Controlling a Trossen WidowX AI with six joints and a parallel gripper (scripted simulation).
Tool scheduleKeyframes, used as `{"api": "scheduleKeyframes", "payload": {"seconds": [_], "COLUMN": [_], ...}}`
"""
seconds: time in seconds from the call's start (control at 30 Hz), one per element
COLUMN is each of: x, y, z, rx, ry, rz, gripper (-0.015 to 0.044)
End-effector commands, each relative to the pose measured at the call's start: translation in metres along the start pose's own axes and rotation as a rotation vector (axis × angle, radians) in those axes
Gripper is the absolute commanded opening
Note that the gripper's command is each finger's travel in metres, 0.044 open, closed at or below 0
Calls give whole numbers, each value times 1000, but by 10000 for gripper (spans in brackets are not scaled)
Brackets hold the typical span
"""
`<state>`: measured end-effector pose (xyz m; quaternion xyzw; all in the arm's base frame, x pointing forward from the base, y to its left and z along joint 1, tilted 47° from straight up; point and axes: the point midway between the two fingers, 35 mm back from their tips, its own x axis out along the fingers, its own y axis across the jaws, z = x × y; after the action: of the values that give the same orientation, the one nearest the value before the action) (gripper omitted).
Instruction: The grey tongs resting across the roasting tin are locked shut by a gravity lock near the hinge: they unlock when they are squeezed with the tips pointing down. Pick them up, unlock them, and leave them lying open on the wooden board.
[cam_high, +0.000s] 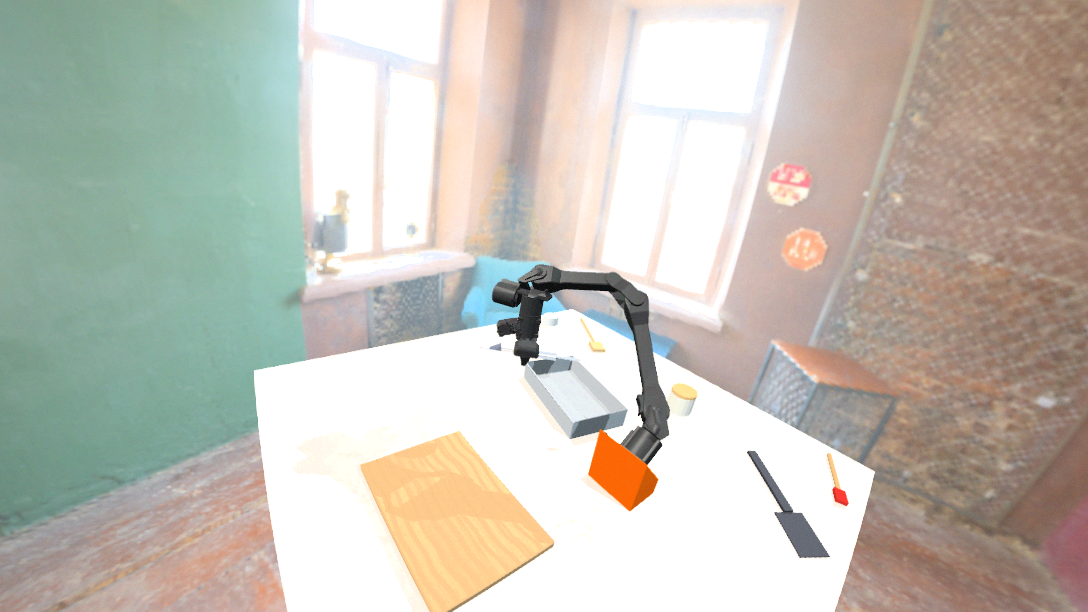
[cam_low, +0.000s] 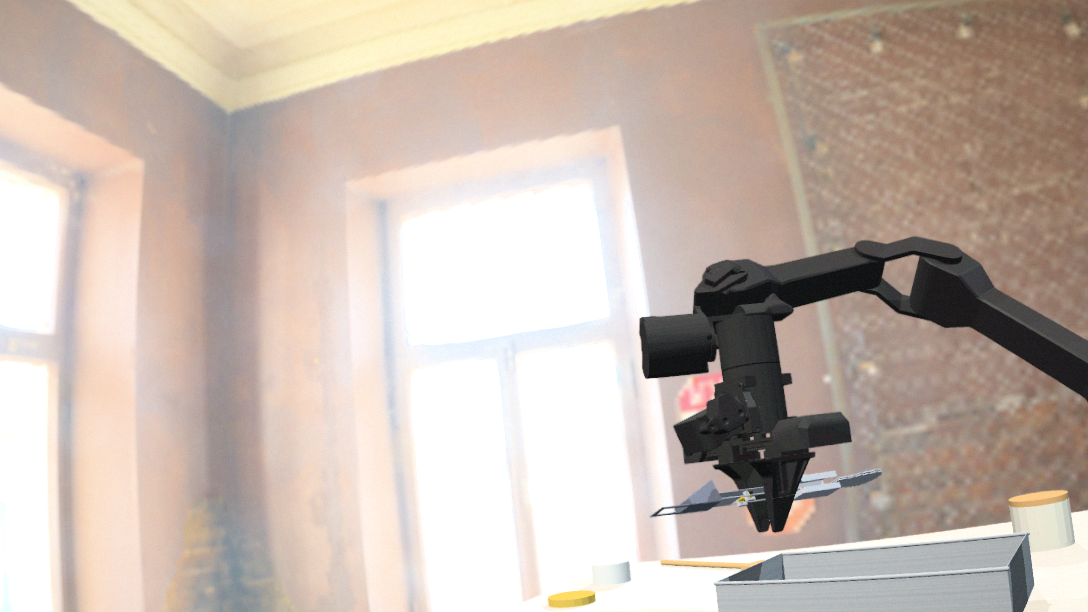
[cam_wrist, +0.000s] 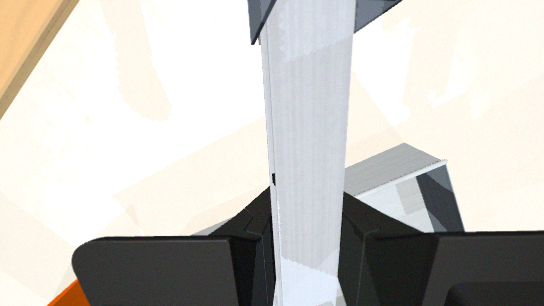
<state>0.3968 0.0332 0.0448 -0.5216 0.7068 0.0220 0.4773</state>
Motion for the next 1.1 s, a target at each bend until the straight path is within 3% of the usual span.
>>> {"api": "scheduleKeyframes", "payload": {"seconds": [0.0,0.53,0.83,1.07], "x": [-5,-11,-12,-20], "y": [18,107,119,169], "z": [21,89,96,115], "rx": [60,307,337,435], "ry": [-7,10,11,-3], "rz": [5,5,5,18], "gripper": [-150,-150,-150,-150]}}
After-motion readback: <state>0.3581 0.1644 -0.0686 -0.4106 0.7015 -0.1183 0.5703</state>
